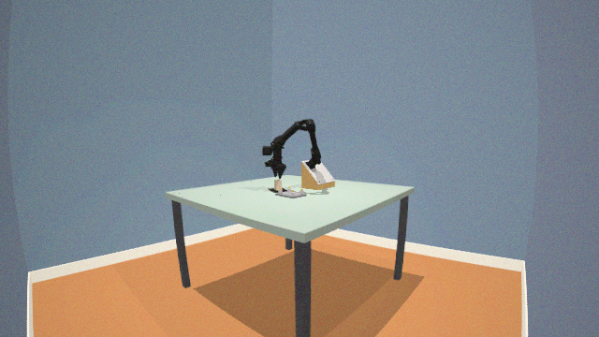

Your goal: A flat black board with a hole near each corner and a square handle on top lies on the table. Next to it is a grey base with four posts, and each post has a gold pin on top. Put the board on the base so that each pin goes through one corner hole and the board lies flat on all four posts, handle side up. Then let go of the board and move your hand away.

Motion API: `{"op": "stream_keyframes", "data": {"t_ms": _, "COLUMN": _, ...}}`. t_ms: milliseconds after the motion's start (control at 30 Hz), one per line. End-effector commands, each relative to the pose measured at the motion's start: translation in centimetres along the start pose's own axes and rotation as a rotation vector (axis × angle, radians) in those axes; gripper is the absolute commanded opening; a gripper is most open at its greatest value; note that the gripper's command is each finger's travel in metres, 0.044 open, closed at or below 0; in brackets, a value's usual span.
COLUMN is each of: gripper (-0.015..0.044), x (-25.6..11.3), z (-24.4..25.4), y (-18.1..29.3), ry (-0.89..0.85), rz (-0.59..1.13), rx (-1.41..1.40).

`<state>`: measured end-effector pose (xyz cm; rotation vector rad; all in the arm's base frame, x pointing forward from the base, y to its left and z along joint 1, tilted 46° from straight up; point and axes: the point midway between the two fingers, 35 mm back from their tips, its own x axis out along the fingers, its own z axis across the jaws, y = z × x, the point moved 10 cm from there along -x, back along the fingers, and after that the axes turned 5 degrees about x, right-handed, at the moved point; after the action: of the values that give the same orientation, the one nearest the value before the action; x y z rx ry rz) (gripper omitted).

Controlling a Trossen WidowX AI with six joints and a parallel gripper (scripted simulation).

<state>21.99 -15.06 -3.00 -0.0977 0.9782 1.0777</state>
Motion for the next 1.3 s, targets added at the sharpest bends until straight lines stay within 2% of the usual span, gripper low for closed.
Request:
{"op": "stream_keyframes", "data": {"t_ms": 0, "gripper": 0.0440, "x": 0.9, "z": -0.1, "y": 0.1, "ry": -0.004, "rz": 0.006, "rx": 0.008}}
{"op": "stream_keyframes", "data": {"t_ms": 1233, "gripper": 0.0440, "x": 6.5, "z": 0.0, "y": 0.2, "ry": -0.007, "rz": 0.009, "rx": 0.007}}
{"op": "stream_keyframes", "data": {"t_ms": 1267, "gripper": 0.0414, "x": 6.5, "z": 0.0, "y": 0.2, "ry": -0.007, "rz": 0.009, "rx": 0.007}}
